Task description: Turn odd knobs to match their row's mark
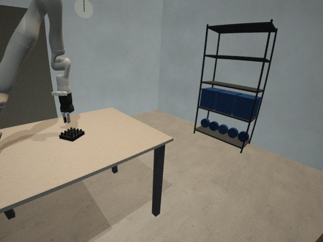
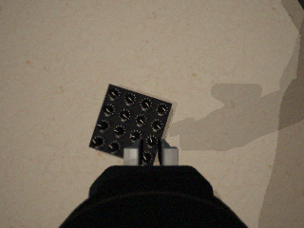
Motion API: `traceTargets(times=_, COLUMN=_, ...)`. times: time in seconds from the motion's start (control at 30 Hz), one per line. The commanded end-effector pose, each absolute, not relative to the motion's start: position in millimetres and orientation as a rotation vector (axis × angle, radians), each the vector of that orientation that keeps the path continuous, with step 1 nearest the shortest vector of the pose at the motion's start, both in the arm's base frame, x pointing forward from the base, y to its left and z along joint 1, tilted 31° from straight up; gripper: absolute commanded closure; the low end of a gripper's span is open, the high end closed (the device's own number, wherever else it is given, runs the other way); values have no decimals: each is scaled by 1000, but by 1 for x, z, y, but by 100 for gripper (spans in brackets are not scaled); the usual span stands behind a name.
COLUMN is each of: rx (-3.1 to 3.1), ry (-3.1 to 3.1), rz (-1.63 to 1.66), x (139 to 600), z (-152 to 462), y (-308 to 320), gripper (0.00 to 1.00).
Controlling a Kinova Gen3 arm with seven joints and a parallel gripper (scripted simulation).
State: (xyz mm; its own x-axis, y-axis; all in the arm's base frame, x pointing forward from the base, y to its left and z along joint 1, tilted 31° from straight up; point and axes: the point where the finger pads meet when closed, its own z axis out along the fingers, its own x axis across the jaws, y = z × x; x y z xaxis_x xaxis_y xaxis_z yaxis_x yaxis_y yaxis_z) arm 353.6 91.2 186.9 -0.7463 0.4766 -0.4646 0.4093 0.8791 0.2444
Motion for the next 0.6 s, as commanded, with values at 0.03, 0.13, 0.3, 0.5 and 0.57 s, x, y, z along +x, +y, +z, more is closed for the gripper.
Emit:
traceTargets(times=0.03, rx=642, ry=2523, rz=169, x=355, z=182, y=91, gripper=54)
traceTargets(times=0.13, rx=642, ry=2523, rz=169, x=356, z=180, y=91, gripper=54)
traceTargets(times=0.3, rx=642, ry=2523, rz=169, x=359, z=176, y=91, gripper=54)
traceTargets(times=0.5, rx=642, ry=2523, rz=169, x=363, z=168, y=91, gripper=54)
traceTargets(times=0.57, rx=642, ry=2523, rz=169, x=365, z=165, y=91, gripper=54)
